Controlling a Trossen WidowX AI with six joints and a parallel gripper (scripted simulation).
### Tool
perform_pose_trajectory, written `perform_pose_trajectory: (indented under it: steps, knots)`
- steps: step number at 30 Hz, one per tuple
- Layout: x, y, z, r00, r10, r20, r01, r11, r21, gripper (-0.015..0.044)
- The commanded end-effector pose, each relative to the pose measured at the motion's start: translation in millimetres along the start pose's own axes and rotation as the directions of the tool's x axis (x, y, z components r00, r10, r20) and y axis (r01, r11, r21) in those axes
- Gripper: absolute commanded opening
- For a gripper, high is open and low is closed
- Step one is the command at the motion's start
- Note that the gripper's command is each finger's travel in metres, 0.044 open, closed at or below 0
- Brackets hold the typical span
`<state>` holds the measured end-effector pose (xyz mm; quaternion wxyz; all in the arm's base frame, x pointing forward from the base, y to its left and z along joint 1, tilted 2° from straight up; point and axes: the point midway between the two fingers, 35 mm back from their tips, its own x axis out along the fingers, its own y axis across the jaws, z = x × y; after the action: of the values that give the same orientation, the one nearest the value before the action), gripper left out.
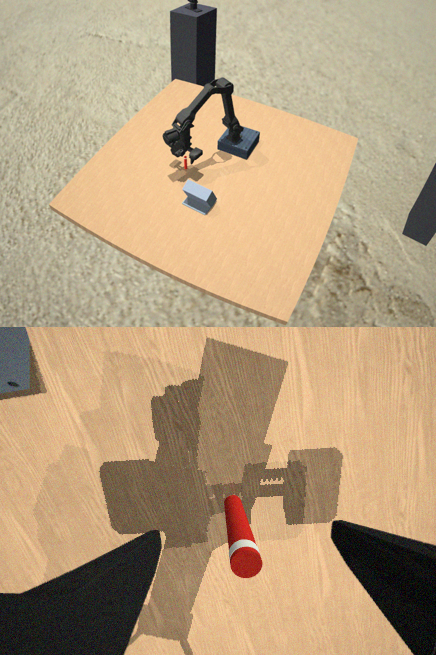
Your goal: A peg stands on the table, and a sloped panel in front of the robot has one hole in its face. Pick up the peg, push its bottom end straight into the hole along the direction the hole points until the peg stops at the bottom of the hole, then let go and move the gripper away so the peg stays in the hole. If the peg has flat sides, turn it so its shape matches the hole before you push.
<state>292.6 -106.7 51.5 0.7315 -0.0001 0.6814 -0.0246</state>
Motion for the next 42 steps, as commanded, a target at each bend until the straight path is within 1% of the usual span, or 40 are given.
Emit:
perform_pose_trajectory:
  steps: [1,9,16,30,38,39,42]
  knots:
    - [9.8,1.6,-3.3,1.000,0.008,-0.016,-0.008,1.000,0.004,0.0440]
    - [22.2,2.0,-4.6,1.000,0.008,-0.016,-0.008,1.000,0.004,0.0440]
    - [23.3,2.1,-4.8,1.000,0.008,-0.016,-0.008,1.000,0.004,0.0440]
    - [20.0,1.0,-2.9,1.000,0.002,-0.007,-0.002,1.000,0.000,0.0073]
    - [20.0,1.0,-2.9,1.000,0.002,-0.007,-0.002,1.000,0.000,0.0019]
    - [19.3,0.9,-2.8,1.000,0.002,-0.007,-0.002,1.000,0.000,0.0000]
    - [13.3,0.6,-1.8,1.000,0.003,-0.008,-0.003,1.000,0.001,0.0000]
